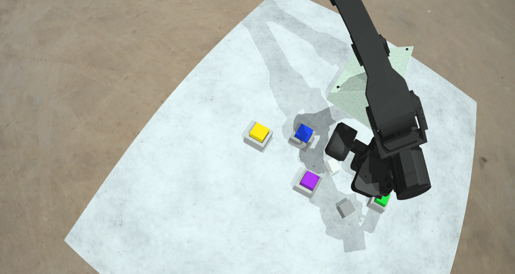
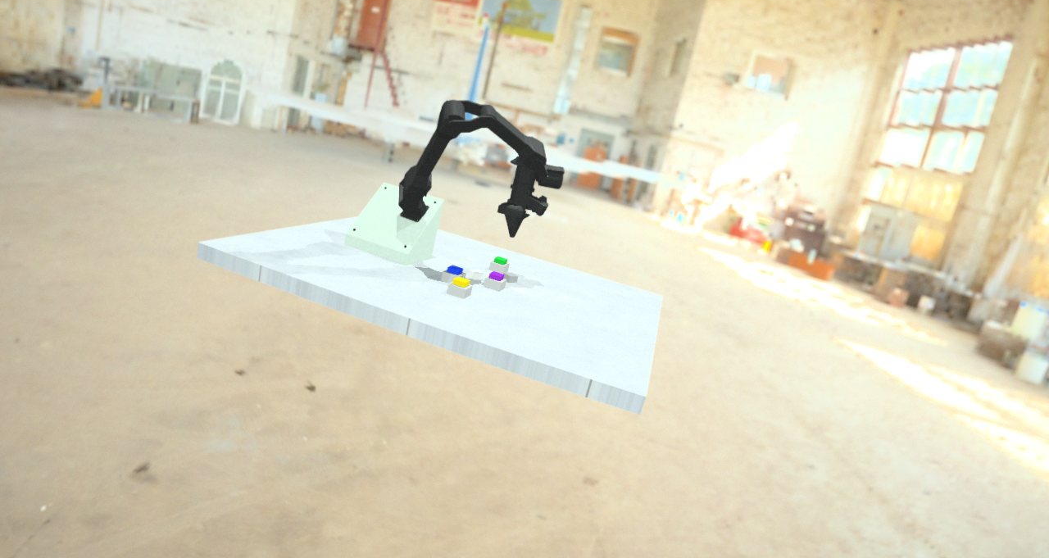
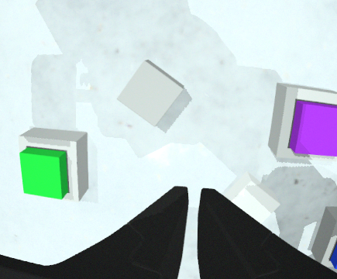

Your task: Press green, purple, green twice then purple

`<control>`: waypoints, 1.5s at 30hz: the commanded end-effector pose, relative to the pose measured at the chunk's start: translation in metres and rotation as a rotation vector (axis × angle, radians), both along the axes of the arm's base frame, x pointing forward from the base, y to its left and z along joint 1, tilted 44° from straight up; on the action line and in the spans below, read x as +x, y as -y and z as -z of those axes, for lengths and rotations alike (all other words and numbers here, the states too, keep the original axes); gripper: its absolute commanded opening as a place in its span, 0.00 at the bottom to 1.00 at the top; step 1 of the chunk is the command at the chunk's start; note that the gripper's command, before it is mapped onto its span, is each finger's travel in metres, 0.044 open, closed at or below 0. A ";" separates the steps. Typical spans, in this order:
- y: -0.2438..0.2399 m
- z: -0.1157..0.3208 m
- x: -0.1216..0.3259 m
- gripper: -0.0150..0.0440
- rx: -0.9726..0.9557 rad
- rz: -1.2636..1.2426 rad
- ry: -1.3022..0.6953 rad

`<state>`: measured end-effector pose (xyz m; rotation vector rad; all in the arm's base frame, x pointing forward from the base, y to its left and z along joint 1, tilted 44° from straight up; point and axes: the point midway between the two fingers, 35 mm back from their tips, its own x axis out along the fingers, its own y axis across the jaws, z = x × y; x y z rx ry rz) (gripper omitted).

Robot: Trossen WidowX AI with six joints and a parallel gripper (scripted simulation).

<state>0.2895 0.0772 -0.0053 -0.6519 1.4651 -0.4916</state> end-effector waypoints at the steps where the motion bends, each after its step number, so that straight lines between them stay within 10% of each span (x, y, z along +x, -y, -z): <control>1: -0.045 0.045 -0.029 0.29 -0.002 0.003 -0.010; 45: -0.002 0.143 -0.048 0.29 -0.018 0.007 -0.006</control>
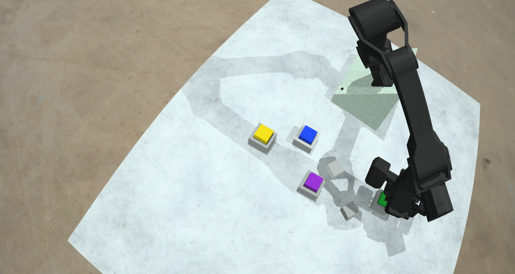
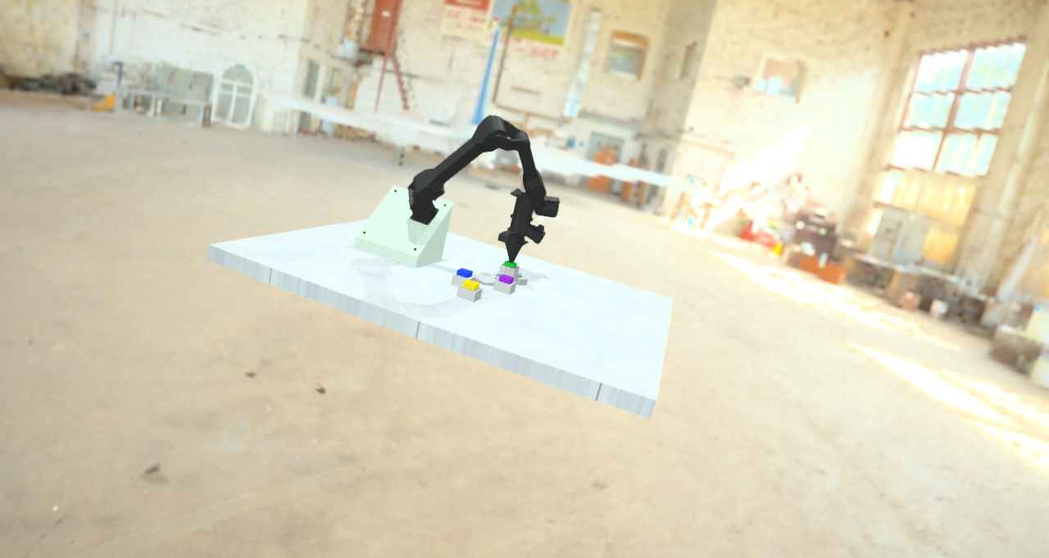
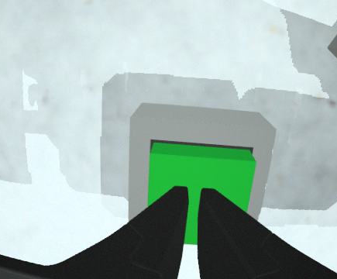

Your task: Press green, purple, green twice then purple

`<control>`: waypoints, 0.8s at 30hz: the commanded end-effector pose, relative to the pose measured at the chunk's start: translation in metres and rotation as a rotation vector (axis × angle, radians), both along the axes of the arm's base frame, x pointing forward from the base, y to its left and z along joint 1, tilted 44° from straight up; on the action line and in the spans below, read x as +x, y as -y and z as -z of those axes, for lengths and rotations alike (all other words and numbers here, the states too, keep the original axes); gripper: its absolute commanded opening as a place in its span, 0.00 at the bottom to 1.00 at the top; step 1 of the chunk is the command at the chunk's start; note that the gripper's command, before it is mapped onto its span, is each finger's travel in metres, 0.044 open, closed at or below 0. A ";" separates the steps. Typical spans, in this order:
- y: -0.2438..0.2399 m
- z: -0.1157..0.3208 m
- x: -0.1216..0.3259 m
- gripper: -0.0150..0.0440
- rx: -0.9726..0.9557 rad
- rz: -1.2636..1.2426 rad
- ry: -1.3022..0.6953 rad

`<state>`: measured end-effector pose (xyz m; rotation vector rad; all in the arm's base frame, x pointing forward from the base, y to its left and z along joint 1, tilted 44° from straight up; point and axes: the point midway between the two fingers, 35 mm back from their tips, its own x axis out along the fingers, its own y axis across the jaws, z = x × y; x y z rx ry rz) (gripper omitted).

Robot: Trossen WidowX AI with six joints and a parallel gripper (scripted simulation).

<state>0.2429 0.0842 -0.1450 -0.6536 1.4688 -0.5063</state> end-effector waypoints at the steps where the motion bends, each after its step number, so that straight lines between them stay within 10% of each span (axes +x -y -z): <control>1: 0.005 0.003 -0.001 0.29 -0.008 -0.002 -0.004; 24: -0.016 -0.019 -0.002 0.29 -0.006 -0.002 -0.004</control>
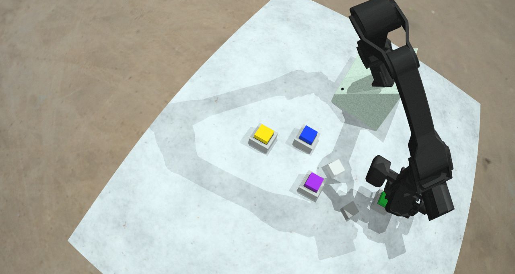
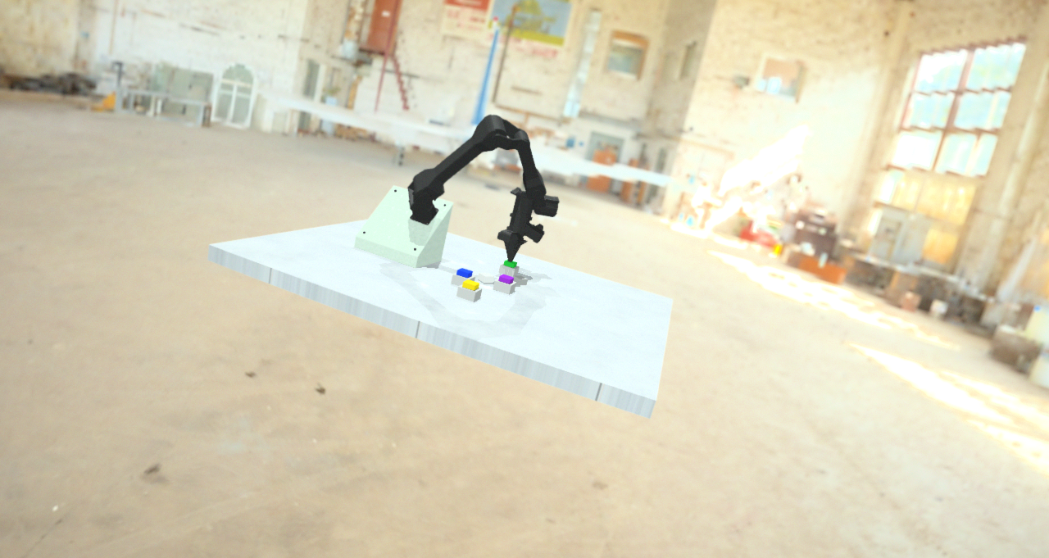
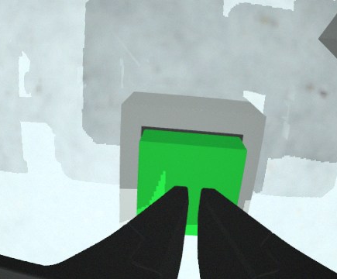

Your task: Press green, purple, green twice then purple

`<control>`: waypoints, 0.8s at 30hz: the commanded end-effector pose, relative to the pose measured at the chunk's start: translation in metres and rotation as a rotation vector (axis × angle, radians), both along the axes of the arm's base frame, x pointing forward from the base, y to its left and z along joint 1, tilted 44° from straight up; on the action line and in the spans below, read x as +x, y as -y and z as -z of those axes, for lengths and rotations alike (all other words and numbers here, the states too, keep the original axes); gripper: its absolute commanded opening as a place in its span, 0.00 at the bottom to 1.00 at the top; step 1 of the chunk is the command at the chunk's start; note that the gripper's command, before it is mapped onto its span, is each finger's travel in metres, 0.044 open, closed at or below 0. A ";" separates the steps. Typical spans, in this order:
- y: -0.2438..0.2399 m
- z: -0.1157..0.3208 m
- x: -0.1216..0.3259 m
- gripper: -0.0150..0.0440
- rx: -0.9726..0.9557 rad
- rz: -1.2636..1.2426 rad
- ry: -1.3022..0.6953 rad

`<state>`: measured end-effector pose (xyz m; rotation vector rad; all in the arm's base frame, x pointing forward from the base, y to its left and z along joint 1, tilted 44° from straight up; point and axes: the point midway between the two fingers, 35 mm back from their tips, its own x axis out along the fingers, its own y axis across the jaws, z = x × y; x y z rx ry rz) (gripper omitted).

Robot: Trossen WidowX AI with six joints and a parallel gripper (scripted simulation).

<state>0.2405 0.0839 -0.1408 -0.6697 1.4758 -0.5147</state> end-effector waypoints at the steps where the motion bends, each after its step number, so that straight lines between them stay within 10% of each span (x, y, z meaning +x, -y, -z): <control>1: -0.018 -0.017 0.000 0.29 0.009 -0.002 0.006; 24: 0.001 0.003 0.001 0.29 0.008 -0.002 0.006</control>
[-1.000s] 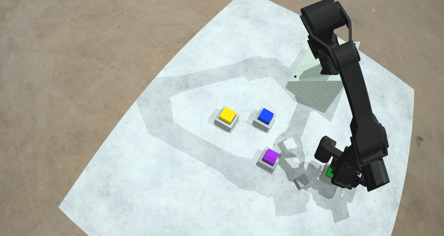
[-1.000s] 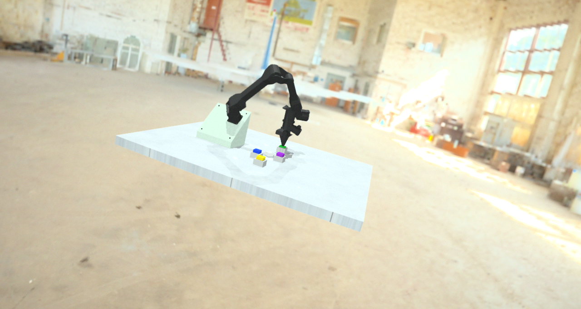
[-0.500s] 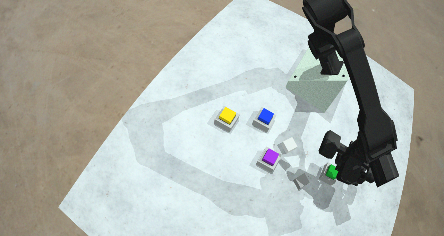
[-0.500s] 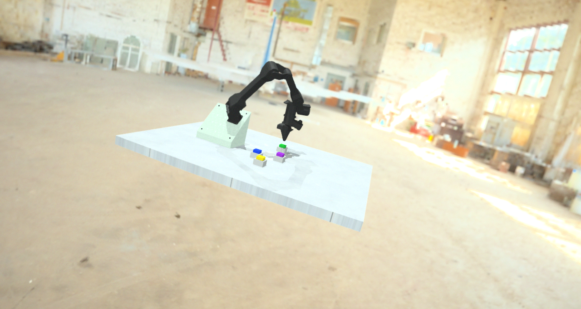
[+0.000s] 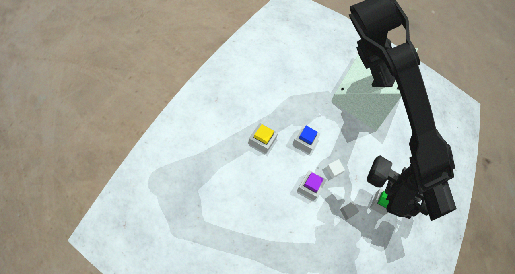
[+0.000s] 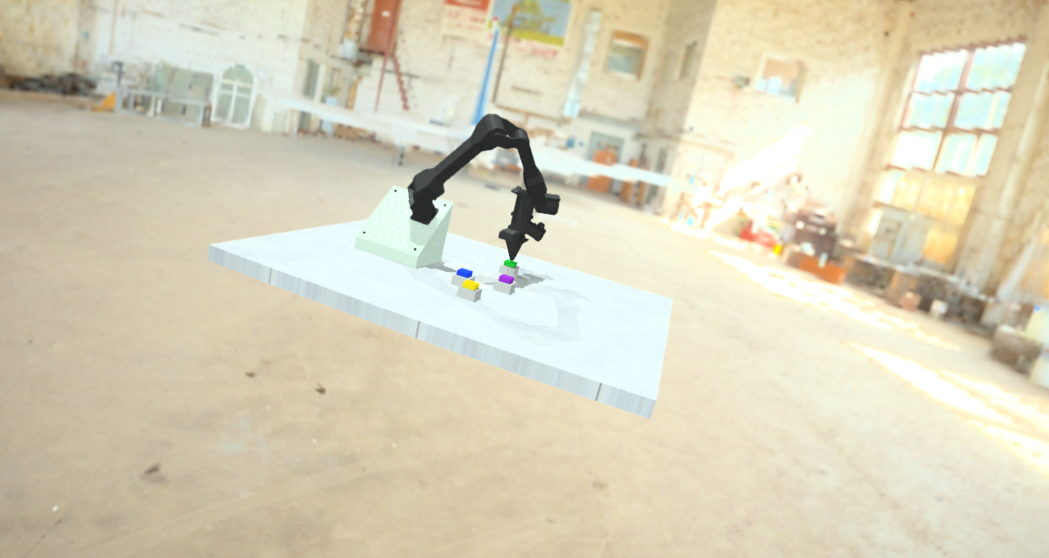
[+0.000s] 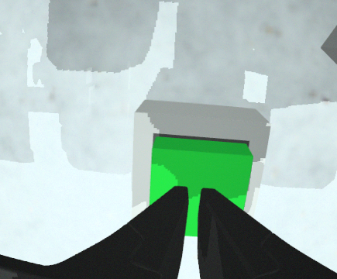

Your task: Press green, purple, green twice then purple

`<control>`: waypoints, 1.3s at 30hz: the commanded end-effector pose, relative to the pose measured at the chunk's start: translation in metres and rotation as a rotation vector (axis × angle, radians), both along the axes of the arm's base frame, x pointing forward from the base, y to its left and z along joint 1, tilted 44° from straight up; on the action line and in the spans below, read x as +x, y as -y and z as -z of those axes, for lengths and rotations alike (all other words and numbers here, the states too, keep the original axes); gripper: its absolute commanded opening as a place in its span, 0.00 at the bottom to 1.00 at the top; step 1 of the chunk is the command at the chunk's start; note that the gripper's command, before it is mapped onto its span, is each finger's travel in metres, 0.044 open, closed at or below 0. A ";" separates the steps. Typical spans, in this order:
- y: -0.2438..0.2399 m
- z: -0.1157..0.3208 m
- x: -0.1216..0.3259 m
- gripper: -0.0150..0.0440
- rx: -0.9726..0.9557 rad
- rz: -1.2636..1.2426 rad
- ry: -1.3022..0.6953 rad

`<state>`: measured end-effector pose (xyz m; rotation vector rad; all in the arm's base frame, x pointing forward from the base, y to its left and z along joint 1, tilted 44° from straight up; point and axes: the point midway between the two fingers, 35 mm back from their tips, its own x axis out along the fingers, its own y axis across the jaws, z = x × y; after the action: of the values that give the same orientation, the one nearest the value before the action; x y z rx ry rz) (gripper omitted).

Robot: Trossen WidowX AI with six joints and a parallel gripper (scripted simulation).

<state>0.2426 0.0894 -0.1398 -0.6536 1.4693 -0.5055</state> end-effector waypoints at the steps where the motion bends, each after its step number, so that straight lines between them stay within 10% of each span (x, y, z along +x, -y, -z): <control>1: 0.008 0.006 -0.001 0.29 -0.008 -0.002 -0.004; 39: -0.056 -0.061 -0.006 0.29 -0.004 -0.002 -0.005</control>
<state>0.2382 0.1259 -0.0984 -0.6738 1.4762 -0.5100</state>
